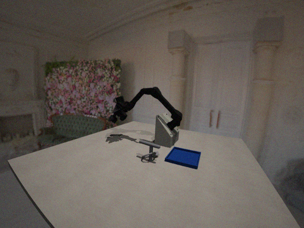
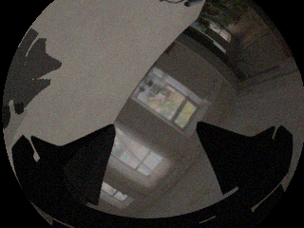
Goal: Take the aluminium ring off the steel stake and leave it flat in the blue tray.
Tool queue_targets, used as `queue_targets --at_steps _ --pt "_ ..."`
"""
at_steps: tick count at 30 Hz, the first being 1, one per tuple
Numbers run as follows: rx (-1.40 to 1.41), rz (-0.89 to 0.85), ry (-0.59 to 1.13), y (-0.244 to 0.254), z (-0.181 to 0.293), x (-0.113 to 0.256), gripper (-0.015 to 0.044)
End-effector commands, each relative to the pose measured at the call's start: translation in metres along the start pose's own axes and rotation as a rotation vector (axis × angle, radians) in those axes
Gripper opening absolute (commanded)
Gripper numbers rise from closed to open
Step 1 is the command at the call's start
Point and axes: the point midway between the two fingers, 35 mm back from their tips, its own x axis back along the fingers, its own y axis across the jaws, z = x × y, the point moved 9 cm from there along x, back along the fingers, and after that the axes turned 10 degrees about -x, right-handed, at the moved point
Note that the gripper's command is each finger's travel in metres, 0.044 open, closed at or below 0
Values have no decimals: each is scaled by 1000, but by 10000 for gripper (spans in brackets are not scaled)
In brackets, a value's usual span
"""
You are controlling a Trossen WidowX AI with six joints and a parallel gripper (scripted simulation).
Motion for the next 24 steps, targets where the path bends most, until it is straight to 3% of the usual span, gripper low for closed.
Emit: queue_targets --at_steps 1,8,24 --pt "0 0 0 0 0 0 374" --pt "-76 -25 -2 -11 -2 -9 200" --pt "-342 -120 -8 -44 -20 -46 200"
